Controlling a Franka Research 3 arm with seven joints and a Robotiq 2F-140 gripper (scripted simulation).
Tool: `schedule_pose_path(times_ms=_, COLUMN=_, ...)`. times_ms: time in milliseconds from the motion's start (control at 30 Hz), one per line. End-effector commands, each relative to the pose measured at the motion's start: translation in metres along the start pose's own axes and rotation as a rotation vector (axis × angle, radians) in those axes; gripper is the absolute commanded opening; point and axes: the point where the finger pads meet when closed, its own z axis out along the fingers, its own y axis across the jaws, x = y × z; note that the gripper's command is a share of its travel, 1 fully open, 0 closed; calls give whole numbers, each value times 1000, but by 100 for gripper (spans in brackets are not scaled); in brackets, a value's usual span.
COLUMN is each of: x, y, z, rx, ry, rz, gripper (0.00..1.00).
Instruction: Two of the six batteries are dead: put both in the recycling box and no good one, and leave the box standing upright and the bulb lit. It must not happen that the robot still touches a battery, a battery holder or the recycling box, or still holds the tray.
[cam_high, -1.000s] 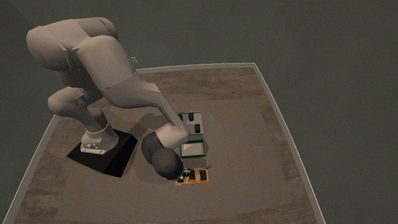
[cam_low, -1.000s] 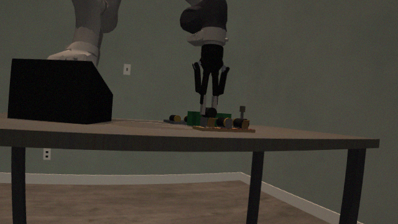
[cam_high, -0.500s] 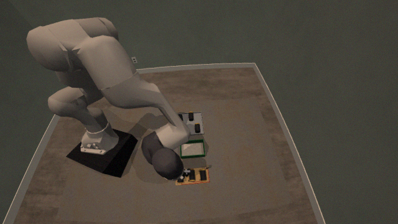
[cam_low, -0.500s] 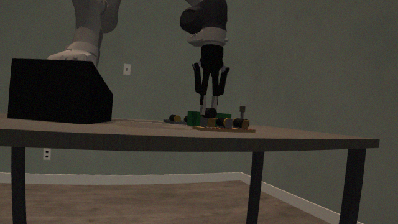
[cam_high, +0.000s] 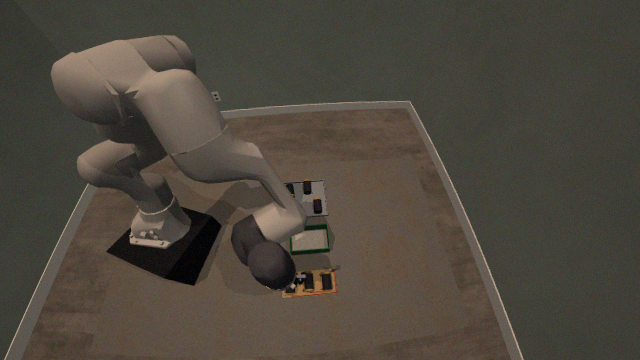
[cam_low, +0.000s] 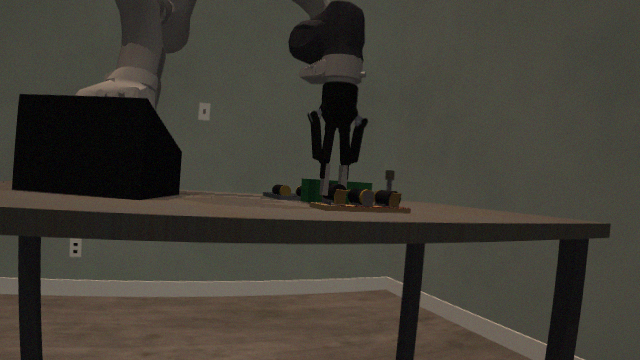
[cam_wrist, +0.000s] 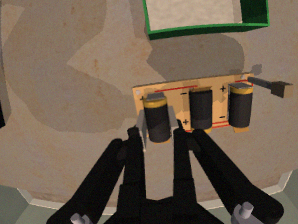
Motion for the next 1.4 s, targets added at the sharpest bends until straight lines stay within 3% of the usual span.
schedule_pose_path(times_ms=0, x=-2, y=2, z=4, rx=-6, ry=-5, rz=-7, gripper=16)
schedule_pose_path(times_ms=667, x=-2, y=2, z=8, rx=-6, ry=-5, rz=-7, gripper=16)
schedule_pose_path(times_ms=700, x=-2, y=2, z=8, rx=-6, ry=-5, rz=-7, gripper=29)
schedule_pose_path(times_ms=1367, x=-2, y=2, z=8, rx=-6, ry=-5, rz=-7, gripper=29)
